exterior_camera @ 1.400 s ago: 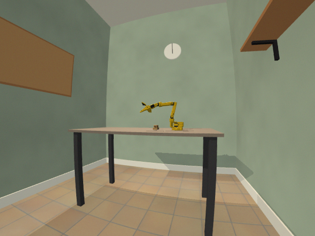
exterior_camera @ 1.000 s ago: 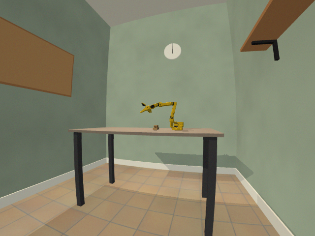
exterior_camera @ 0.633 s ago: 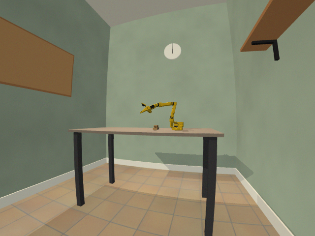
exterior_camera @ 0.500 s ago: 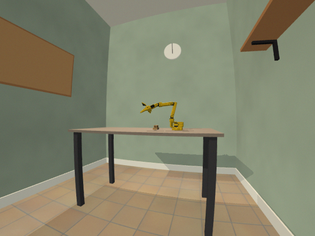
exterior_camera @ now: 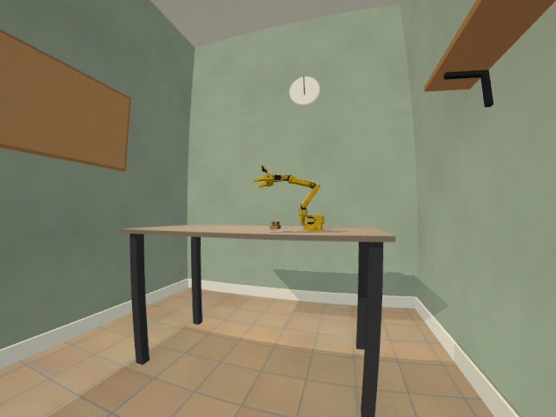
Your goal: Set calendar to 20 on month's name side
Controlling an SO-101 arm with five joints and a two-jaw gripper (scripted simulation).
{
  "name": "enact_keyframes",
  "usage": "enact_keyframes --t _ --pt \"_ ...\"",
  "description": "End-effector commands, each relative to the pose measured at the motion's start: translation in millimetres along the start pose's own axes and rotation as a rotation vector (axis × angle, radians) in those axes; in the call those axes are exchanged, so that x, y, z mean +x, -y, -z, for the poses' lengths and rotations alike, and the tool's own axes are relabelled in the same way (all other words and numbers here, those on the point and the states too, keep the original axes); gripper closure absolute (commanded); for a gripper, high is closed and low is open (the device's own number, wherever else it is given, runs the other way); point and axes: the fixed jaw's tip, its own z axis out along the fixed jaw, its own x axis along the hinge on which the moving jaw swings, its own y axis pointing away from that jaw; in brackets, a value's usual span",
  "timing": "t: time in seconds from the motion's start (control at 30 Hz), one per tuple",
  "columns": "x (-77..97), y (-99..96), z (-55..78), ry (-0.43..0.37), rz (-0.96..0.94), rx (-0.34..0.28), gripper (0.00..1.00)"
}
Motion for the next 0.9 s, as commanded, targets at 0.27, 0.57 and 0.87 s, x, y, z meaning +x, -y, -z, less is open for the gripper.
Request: enact_keyframes --t 0.27,0.57,0.87 --pt "-34.2 -10.6 25.4 0.150 -0.001 -0.047 0.65" --pt "-33.1 -8.9 25.0 0.142 0.018 -0.038 0.65" --pt "-28.8 -2.4 23.6 0.112 0.091 -0.004 0.65"
